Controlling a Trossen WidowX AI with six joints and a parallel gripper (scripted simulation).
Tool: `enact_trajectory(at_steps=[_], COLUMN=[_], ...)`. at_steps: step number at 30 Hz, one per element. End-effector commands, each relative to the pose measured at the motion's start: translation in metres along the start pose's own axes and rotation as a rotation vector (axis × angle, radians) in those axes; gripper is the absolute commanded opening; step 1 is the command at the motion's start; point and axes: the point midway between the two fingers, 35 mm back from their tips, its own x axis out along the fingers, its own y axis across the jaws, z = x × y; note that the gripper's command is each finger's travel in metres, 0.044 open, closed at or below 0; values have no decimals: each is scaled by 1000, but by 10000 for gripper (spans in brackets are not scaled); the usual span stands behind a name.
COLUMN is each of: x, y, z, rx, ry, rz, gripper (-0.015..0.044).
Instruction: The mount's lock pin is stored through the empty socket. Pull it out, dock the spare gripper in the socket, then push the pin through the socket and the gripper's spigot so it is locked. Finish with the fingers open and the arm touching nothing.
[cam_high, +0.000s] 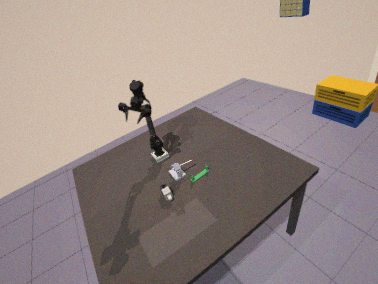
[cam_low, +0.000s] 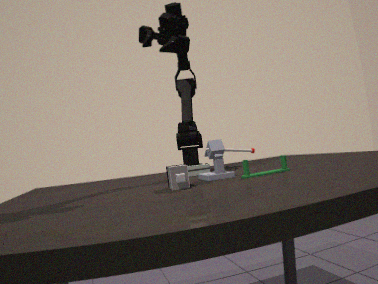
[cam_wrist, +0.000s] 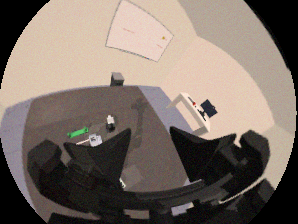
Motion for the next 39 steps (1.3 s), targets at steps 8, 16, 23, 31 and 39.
enact_trajectory(at_steps=[8,16,23,31,39], x=[61,80,81,72,73], y=[111,196,267,324,328], z=[11,-4,-34,-74,-78], rx=[-590,-1002,-1348,-1656,-1671], ry=[91,107,96,70,68], rz=[382,659,908,1152,1165], gripper=[300,300,300,300,300])
